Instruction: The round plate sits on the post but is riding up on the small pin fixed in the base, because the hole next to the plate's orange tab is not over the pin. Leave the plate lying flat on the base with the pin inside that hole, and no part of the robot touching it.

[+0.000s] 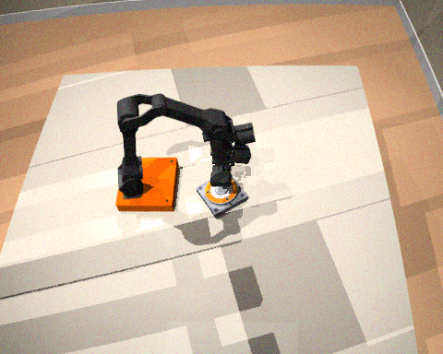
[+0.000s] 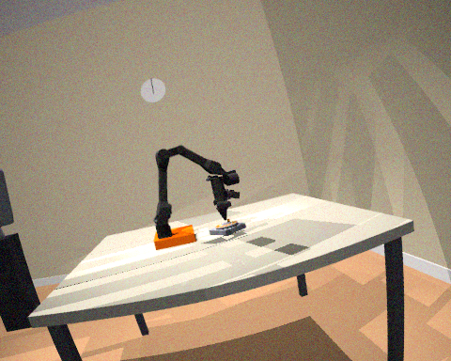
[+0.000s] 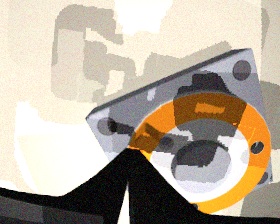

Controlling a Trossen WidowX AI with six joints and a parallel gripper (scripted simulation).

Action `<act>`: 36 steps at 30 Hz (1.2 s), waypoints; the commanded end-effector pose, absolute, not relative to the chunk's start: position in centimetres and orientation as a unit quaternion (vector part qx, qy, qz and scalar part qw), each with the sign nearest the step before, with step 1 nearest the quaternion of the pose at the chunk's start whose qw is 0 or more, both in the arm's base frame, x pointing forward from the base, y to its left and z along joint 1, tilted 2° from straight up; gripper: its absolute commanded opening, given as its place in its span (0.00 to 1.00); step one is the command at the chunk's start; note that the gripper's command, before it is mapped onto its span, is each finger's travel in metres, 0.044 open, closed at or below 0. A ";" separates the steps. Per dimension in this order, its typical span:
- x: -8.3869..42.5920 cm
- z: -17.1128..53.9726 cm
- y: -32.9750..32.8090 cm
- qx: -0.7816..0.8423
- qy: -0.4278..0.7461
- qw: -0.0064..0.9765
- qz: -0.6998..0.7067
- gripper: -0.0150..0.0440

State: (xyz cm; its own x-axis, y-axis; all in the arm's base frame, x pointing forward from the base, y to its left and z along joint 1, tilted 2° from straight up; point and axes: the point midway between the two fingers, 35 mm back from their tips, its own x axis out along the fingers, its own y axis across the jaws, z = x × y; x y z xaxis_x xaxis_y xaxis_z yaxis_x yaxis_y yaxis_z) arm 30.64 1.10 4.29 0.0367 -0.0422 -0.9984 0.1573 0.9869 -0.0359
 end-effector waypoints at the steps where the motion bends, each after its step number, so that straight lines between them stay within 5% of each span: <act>1: 31.1 4.1 1.1 0.042 0.693 0.717 -0.067 0.25; 36: 34.2 4.6 -2.5 0.041 0.692 0.718 -0.068 0.25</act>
State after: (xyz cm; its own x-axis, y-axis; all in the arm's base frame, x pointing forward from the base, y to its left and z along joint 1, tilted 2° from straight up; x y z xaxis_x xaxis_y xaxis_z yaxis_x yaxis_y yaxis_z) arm 34.14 -1.99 4.76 0.0457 -0.0359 -0.9983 0.1534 0.9878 -0.0285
